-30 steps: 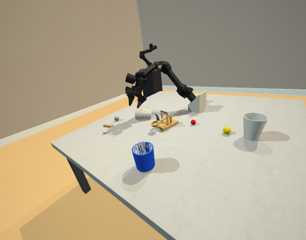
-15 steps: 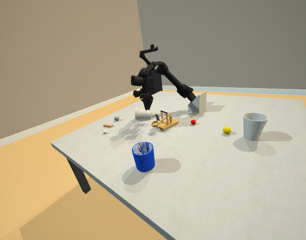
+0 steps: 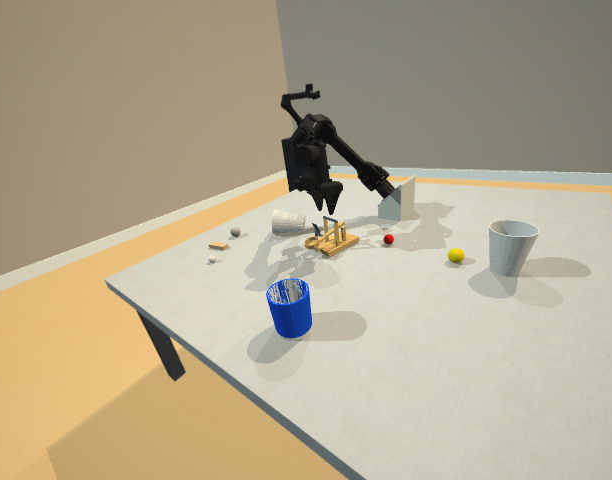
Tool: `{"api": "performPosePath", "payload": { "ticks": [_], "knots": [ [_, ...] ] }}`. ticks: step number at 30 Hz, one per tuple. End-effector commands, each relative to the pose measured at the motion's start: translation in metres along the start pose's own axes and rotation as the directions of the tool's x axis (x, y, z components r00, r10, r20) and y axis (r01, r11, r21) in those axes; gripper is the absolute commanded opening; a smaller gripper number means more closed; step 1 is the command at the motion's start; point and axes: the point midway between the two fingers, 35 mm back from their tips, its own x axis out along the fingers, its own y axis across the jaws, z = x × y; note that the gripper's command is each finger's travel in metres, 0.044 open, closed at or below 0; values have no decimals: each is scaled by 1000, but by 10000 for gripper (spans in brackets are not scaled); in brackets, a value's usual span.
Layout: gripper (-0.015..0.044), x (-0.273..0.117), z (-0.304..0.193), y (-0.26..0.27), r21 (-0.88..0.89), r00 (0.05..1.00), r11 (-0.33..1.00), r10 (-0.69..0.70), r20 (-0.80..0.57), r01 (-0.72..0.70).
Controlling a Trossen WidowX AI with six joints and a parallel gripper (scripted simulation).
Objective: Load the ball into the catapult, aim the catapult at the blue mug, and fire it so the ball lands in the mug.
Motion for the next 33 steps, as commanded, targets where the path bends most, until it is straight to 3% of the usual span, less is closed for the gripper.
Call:
{"api": "performPosePath", "payload": {
  "ticks": [1, 7, 13, 18, 33],
  "knots": [
    [440, -4, -19, 11, -126, 998, 990, -66, -16, 63],
    [440, -9, -43, 19, -285, 988, 947, -156, -18, 145],
    [440, -7, -44, 19, -290, 987, 946, -159, -17, 147],
    [440, 35, -47, 11, -290, 987, 946, -160, -16, 149],
    [440, 54, -47, 9, -290, 987, 946, -159, -16, 148]
  ]
}}
